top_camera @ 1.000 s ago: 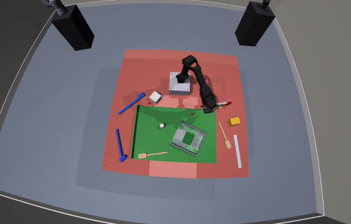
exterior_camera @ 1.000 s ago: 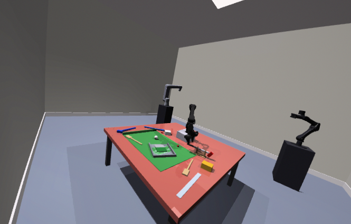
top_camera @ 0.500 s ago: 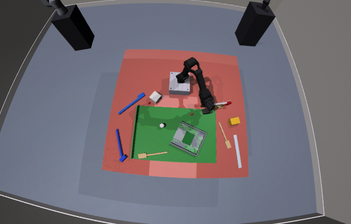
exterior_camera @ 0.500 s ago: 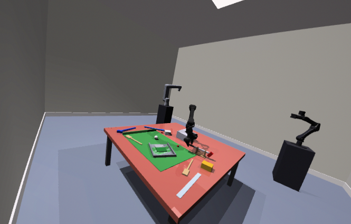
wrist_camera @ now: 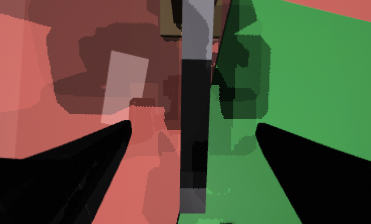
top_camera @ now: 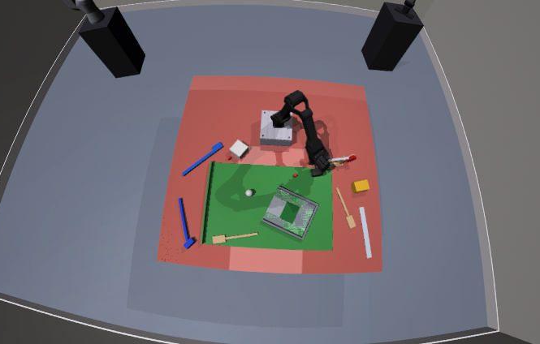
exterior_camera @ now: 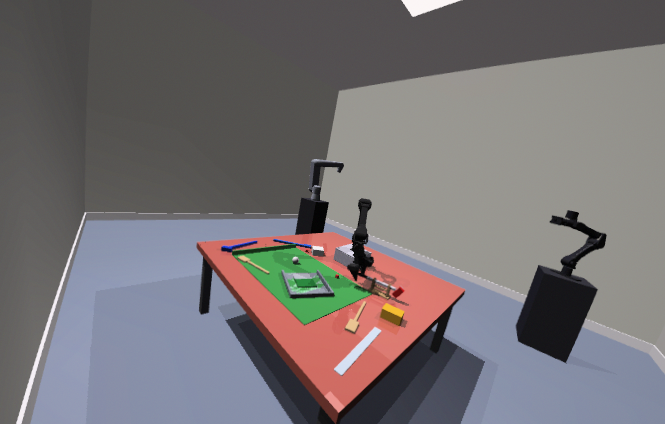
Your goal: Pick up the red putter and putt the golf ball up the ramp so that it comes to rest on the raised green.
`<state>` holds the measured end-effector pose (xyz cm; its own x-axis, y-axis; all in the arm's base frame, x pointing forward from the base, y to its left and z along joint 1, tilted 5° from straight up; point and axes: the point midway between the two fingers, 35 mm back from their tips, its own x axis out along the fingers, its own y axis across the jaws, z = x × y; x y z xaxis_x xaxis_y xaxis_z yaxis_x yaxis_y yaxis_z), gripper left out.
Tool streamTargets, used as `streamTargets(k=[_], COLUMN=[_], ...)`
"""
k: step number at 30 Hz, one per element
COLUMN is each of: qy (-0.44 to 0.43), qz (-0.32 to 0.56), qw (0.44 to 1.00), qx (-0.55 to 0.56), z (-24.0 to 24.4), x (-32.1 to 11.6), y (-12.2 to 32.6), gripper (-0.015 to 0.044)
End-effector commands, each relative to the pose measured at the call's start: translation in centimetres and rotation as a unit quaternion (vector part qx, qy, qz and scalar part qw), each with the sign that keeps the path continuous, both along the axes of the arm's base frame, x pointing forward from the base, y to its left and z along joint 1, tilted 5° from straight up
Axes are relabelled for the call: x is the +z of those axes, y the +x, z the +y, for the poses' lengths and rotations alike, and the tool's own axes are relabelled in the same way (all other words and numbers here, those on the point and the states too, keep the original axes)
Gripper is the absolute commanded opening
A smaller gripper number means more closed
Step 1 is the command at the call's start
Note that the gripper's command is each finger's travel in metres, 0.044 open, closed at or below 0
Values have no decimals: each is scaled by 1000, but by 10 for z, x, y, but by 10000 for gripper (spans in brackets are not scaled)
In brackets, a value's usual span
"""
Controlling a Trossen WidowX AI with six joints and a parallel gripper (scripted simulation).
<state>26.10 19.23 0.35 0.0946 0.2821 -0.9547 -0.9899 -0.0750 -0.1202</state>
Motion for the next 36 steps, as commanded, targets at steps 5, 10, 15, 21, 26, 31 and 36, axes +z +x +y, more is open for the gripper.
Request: streamTargets(k=[5, 10, 15, 21, 26, 31, 36], qy=[-2, -1, -1, -1, -1, -1, -1], qz=[4, 2, 2, 2, 2, 1, 2], qw=[1000, 1000, 1000, 1000, 1000, 1000, 1000], qx=[3, 0, 0, 0, 0, 0, 0], z=[-1, 0, 0, 0, 0, 0, 1], x=[-9, -5, -5, -5, -5, 7, 43], y=[-1, 0, 0, 0, 0, 0, -1], gripper=[440, 309, 177, 40, 6, 0, 0])
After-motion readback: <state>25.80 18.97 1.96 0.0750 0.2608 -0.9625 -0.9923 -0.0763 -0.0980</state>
